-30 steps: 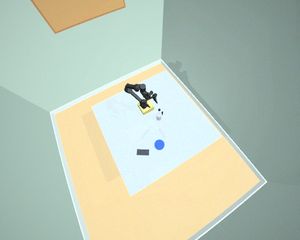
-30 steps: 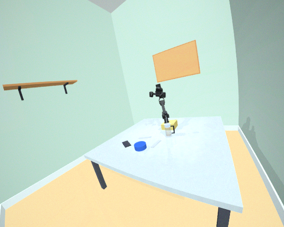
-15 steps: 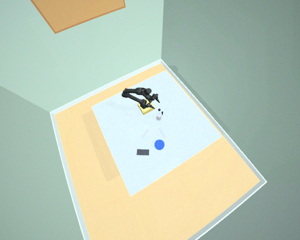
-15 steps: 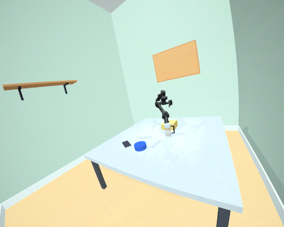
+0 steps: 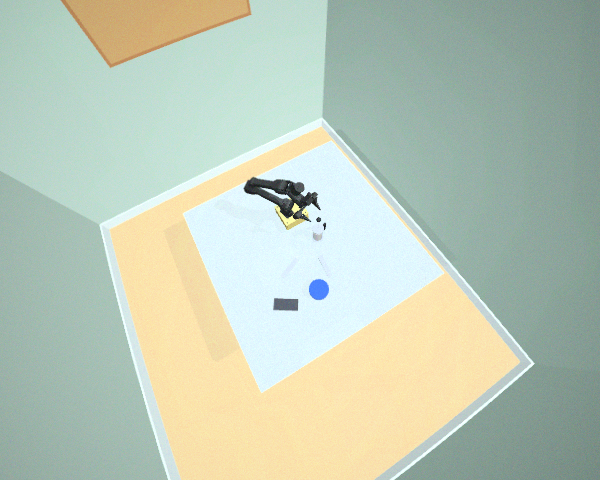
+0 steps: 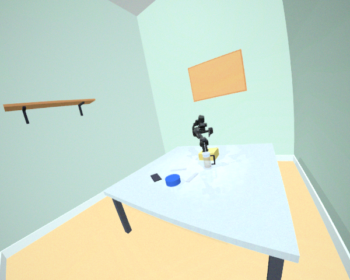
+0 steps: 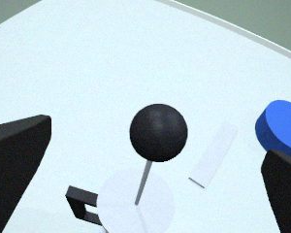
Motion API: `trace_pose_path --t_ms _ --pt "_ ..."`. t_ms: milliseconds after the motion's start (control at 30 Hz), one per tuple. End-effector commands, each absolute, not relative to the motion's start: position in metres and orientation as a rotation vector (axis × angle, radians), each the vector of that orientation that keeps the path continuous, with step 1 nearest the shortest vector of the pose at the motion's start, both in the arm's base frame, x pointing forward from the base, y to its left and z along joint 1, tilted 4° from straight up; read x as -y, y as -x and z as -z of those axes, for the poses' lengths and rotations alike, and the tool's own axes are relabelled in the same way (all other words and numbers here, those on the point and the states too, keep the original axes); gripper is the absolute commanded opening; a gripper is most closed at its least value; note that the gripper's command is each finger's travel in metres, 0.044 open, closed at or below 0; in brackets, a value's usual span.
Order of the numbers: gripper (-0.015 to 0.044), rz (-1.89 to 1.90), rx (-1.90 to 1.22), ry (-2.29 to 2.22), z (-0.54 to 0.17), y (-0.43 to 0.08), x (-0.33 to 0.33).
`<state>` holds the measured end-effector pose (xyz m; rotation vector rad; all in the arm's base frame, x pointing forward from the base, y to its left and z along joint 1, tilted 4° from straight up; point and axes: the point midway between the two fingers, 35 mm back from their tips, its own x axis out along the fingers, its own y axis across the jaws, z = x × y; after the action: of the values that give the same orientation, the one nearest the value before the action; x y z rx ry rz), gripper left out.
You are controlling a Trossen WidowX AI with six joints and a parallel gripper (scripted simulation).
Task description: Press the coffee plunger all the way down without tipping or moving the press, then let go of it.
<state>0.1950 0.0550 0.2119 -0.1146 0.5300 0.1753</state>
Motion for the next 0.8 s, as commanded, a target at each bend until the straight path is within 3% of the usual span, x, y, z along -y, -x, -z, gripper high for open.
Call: trace_pose_path --t_ms 0,567,767 --pt "0.0440 -0.176 -0.540 0.120 -0.205 -0.200 -0.056" --pt "0.0440 -0.174 -0.537 0.120 -0.192 -0.221 -0.058" --pt "0.0282 -0.174 -0.537 0.120 -0.192 -0.221 -0.058"
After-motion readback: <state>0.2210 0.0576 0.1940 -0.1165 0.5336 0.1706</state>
